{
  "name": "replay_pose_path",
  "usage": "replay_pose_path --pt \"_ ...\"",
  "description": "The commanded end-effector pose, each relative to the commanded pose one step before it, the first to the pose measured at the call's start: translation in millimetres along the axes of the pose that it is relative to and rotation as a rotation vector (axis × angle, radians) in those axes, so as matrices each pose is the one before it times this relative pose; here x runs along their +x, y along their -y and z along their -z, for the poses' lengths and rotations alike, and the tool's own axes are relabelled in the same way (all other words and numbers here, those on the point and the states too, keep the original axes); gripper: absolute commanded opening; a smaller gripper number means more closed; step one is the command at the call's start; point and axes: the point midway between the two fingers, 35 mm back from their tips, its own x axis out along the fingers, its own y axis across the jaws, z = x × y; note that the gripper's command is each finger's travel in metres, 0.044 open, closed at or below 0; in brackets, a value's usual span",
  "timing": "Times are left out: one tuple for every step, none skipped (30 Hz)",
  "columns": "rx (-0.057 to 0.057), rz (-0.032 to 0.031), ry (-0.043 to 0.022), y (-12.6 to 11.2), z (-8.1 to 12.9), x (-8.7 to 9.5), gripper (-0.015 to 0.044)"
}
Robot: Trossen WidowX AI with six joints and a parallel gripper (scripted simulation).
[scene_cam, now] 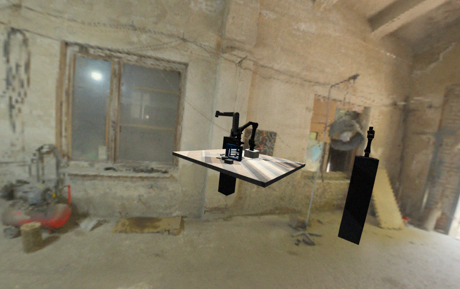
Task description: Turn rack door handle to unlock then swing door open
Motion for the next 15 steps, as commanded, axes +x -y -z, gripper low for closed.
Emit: replay_pose_path --pt "-0.0631 -0.003 0.00328 7.09 -2.44 -0.52 0.0009" --pt "-0.0128 0.00016 0.00001 1.99 -0.32 -0.01 0.0009" --pt "-0.0129 0.00016 0.0 2.02 -0.29 -0.01 0.0009" --pt "-0.0129 0.00015 0.0 2.03 -0.24 -0.01 0.0009" --pt "-0.0127 0.00016 0.00001 1.98 -0.33 -0.01 0.0009" --pt "-0.0129 0.00016 0.00001 2.02 -0.29 -0.01 0.0009" --pt "-0.0129 0.00015 0.0 2.03 -0.25 -0.01 0.0009" --pt "-0.014 0.00017 0.00001 2.19 -0.37 -0.02 0.0009" --pt "-0.0143 0.00017 0.00001 2.24 -0.33 -0.01 0.0009" --pt "-0.0143 0.00017 0.00001 2.26 -0.27 -0.01 0.0009" --pt "-0.014 0.00019 0.00006 2.18 -0.37 -0.02 0.0009" --pt "-0.014 0.00019 0.00005 2.19 -0.32 -0.02 0.0009" --pt "-0.014 0.00018 0.00005 2.21 -0.27 -0.01 0.0009" --pt "-0.0138 0.00019 0.00004 2.16 -0.37 -0.03 0.0009" --pt "-0.0139 0.00016 -0.00002 2.19 -0.32 -0.01 0.0009"
